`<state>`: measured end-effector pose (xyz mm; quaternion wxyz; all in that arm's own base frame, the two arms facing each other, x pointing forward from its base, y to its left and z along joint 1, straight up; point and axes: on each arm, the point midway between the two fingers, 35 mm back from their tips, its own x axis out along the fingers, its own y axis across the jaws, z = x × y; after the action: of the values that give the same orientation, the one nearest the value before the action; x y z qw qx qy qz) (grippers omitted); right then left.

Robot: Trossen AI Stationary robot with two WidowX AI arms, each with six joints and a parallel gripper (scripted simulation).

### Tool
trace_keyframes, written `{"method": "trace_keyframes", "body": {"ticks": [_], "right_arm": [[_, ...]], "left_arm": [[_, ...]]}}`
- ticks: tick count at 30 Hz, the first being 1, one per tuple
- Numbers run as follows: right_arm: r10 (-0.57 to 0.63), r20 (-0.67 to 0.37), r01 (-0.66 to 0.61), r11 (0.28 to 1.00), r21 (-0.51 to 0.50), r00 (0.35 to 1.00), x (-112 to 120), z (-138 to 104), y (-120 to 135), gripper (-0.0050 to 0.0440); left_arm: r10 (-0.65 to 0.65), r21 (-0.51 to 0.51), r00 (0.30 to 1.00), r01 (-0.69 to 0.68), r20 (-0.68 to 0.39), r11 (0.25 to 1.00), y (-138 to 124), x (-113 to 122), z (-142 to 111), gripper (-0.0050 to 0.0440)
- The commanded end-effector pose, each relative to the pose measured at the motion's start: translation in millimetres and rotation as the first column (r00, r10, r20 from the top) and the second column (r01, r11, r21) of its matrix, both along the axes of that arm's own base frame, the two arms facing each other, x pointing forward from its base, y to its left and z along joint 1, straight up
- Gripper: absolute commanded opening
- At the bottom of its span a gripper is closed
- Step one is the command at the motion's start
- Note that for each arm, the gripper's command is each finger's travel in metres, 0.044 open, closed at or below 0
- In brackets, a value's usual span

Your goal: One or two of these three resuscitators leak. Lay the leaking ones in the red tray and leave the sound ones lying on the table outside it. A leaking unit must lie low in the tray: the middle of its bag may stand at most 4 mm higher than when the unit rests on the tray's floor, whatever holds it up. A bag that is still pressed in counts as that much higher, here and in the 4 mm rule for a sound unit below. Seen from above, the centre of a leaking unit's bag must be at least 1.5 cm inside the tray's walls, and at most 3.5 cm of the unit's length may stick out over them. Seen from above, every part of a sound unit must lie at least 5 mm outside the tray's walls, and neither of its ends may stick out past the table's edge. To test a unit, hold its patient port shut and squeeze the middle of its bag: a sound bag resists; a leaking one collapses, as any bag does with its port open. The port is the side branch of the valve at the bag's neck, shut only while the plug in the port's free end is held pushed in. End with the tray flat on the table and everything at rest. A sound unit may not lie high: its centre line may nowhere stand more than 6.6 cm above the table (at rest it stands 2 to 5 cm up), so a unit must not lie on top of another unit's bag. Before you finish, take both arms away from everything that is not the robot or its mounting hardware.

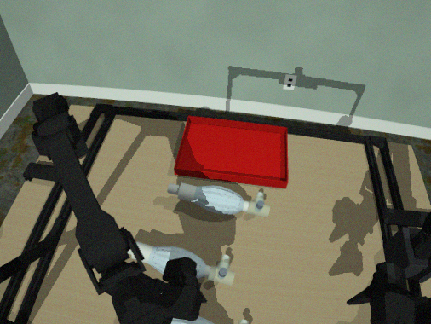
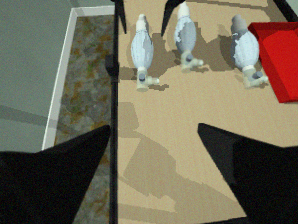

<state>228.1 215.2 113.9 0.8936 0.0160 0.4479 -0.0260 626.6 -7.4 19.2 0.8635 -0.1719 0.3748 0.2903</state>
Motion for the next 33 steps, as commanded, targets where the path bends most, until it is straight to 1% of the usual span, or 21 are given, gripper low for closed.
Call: {"method": "trace_keyframes", "body": {"ticks": [1, 2, 6, 9, 12, 13, 18, 19, 24, 29, 33], "right_arm": [[0.000, -0.002, 0.000, 1.000, -0.002, 1.000, 0, 0, 0, 0.0440], [0.000, -0.002, 0.000, 1.000, -0.001, 1.000, 0, 0, 0, 0.0440], [0.000, -0.002, 0.000, 1.000, -0.001, 1.000, 0, 0, 0, 0.0440], [0.000, -0.002, 0.000, 1.000, -0.001, 1.000, 0, 0, 0, 0.0440], [0.000, -0.002, 0.000, 1.000, -0.001, 1.000, 0, 0, 0, 0.0440], [0.000, -0.002, 0.000, 1.000, -0.001, 1.000, 0, 0, 0, 0.0440], [0.000, -0.002, 0.000, 1.000, -0.001, 1.000, 0, 0, 0, 0.0440], [-0.001, -0.002, 0.001, 1.000, 0.001, 1.000, 0, 0, 0, 0.0440], [-0.001, -0.002, 0.001, 1.000, 0.001, 1.000, 0, 0, 0, 0.0440], [-0.001, -0.002, 0.001, 1.000, 0.001, 1.000, 0, 0, 0, 0.0440], [-0.001, -0.002, 0.001, 1.000, 0.001, 1.000, 0, 0, 0, 0.0440]], "left_arm": [[-0.002, 0.000, 1.000, 0.002, 0.000, 1.000, -2, 10, 16, 0.0440], [-0.002, 0.000, 1.000, 0.002, 0.005, 1.000, 0, -6, 15, 0.0440], [-0.002, -0.003, 1.000, 0.002, 0.027, 1.000, 4, -36, 72, 0.0440], [-0.002, -0.005, 0.999, 0.002, 0.043, 1.000, 7, -63, 102, 0.0440], [-0.002, -0.007, 0.998, 0.002, 0.060, 1.000, 11, -97, 135, 0.0440], [-0.002, -0.007, 0.998, 0.002, 0.060, 1.000, 11, -101, 140, 0.0440], [-0.002, -0.007, 0.998, 0.002, 0.060, 1.000, 11, -101, 140, 0.0440], [-0.001, -0.010, 0.996, 0.001, 0.090, 1.000, 13, -104, 155, 0.0440], [-0.001, -0.012, 0.994, 0.002, 0.109, 1.000, 20, -167, 184, 0.0440], [-0.001, -0.014, 0.992, 0.002, 0.129, 1.000, 28, -235, 195, 0.0440], [-0.001, -0.014, 0.992, 0.002, 0.129, 1.000, 28, -235, 195, 0.0440]]}}
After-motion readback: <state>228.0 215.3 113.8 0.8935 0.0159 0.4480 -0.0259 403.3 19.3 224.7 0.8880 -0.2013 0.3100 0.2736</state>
